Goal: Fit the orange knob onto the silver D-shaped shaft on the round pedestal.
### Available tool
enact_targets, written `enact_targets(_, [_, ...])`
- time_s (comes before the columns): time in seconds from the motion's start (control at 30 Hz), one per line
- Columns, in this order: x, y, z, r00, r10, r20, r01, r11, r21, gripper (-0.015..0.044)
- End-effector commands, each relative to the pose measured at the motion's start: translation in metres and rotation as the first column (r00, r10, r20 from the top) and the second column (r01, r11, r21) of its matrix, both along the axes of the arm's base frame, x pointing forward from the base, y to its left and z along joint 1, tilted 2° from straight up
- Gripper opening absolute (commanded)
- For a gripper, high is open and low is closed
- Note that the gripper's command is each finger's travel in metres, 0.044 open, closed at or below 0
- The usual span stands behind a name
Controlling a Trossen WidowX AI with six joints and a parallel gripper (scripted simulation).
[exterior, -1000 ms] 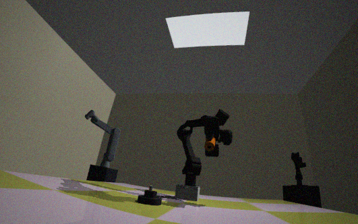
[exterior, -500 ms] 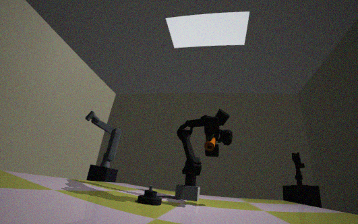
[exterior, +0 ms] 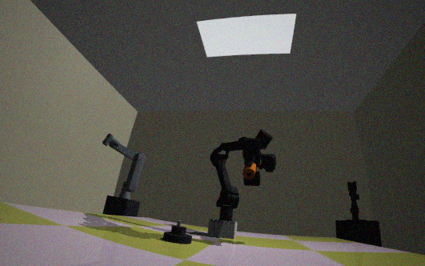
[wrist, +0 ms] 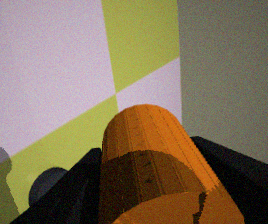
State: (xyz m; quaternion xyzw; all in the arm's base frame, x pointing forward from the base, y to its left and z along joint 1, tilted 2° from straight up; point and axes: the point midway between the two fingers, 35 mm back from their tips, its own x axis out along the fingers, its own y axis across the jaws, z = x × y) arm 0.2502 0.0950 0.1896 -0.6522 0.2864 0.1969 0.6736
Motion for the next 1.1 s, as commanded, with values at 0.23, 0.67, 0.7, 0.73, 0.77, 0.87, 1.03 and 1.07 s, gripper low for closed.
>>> enact_targets(0.23, [0.007,-0.001,-0.014,0.987,-0.004,-0.162,0.008,1.000,0.021,0.0000])
enact_targets(0.67, [0.015,-0.003,-0.042,0.904,0.003,-0.428,0.023,0.998,0.054,0.0000])
enact_targets(0.7, [0.016,-0.003,-0.044,0.895,0.004,-0.447,0.024,0.998,0.057,0.0000])
enact_targets(0.73, [0.017,-0.003,-0.046,0.885,0.005,-0.466,0.026,0.998,0.059,0.0000])
enact_targets(0.77, [0.017,-0.003,-0.048,0.875,0.006,-0.485,0.028,0.998,0.061,0.0000])
enact_targets(0.87, [0.019,-0.004,-0.054,0.844,0.009,-0.536,0.032,0.997,0.067,0.0000])
enact_targets(1.03, [0.022,-0.004,-0.064,0.791,0.015,-0.612,0.040,0.996,0.076,0.0000])
enact_targets(1.07, [0.023,-0.004,-0.065,0.780,0.016,-0.626,0.042,0.996,0.077,0.0000])
